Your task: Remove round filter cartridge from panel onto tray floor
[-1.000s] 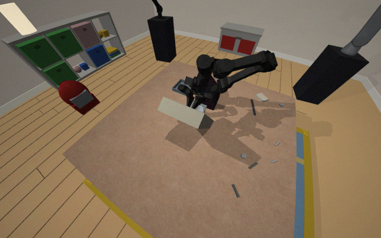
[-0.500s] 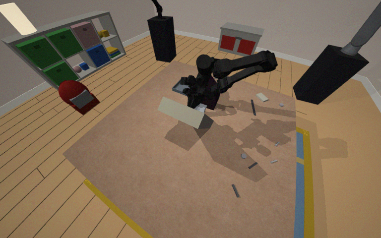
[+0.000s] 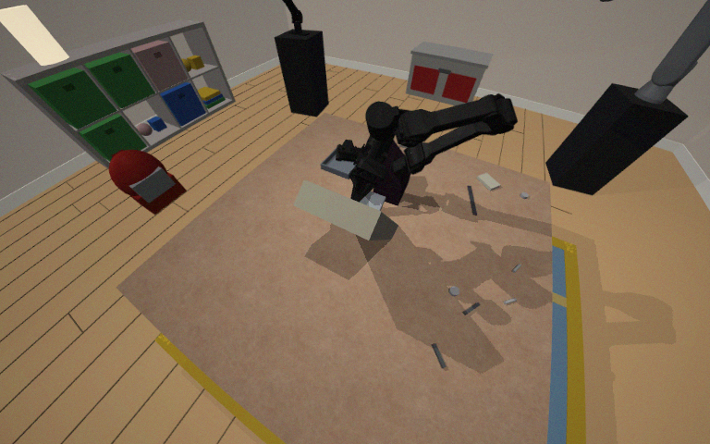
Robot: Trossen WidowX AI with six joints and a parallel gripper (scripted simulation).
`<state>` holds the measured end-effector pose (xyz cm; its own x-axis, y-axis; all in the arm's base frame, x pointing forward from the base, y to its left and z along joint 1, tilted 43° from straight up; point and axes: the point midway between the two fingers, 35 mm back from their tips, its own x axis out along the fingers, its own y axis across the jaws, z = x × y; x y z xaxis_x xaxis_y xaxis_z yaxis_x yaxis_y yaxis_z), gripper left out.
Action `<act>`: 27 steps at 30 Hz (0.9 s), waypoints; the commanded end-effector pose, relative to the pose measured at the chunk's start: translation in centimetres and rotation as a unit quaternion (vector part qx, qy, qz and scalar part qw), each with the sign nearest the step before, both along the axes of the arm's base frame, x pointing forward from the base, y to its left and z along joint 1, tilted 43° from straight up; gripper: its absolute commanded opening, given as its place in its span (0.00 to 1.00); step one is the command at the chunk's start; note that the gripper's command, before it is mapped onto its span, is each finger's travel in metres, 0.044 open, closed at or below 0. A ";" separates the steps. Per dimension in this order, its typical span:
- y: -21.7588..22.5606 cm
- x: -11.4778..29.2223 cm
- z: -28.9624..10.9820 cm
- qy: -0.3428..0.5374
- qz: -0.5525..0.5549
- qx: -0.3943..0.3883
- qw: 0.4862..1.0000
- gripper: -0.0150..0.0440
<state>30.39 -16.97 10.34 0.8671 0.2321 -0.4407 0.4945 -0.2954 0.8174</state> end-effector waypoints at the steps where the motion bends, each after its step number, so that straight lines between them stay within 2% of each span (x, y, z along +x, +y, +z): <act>1: 0.0 -0.1 0.0 0.006 0.002 0.002 1.000 0.25; 16: -1.6 -6.0 3.0 0.003 0.010 -0.014 1.000 0.25; 27: -0.4 -6.9 2.0 0.001 0.010 -0.014 1.000 0.25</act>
